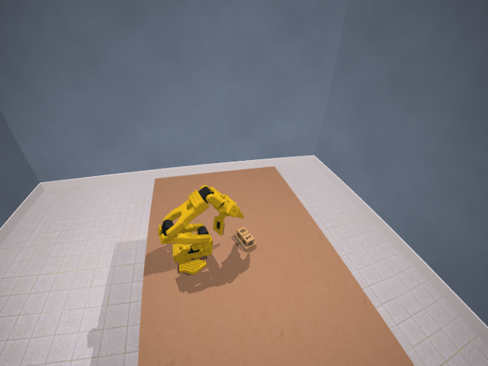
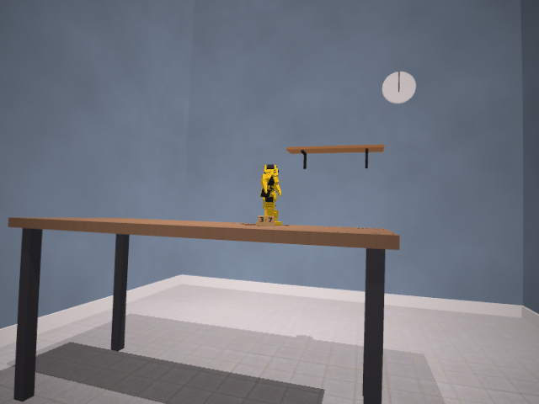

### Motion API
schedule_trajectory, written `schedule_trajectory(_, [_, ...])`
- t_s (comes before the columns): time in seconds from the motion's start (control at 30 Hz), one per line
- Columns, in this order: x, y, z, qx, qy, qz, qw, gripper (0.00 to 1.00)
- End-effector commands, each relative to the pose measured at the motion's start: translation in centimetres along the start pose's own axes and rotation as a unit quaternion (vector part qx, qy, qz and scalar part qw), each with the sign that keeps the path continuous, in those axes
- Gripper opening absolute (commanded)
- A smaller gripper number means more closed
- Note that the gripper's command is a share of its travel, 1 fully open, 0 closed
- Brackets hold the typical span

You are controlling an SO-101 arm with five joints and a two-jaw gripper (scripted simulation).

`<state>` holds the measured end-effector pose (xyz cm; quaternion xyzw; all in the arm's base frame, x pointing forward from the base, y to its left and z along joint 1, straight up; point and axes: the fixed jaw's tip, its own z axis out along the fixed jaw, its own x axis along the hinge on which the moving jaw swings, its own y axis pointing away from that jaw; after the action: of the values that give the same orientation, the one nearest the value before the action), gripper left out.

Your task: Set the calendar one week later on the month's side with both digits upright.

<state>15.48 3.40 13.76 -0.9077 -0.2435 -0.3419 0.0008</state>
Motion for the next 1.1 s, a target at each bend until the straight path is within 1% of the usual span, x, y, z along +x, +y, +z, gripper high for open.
schedule_trajectory(0.0, [0.76, 0.08, -0.78, -0.004, 0.027, -0.006, 1.000, 0.35])
schedule_trajectory(0.3, [0.75, 0.10, -0.78, -0.004, 0.026, 0.000, 1.000, 0.35])
schedule_trajectory(0.63, [0.70, 0.23, -0.74, -0.005, 0.020, 0.044, 0.999, 0.35])
schedule_trajectory(0.87, [0.59, 0.47, -0.67, -0.006, 0.009, 0.129, 0.992, 0.35])
schedule_trajectory(0.97, [0.53, 0.60, -0.63, -0.008, 0.003, 0.177, 0.984, 0.35])
schedule_trajectory(1.07, [0.46, 0.74, -0.59, -0.011, -0.004, 0.230, 0.973, 0.35])
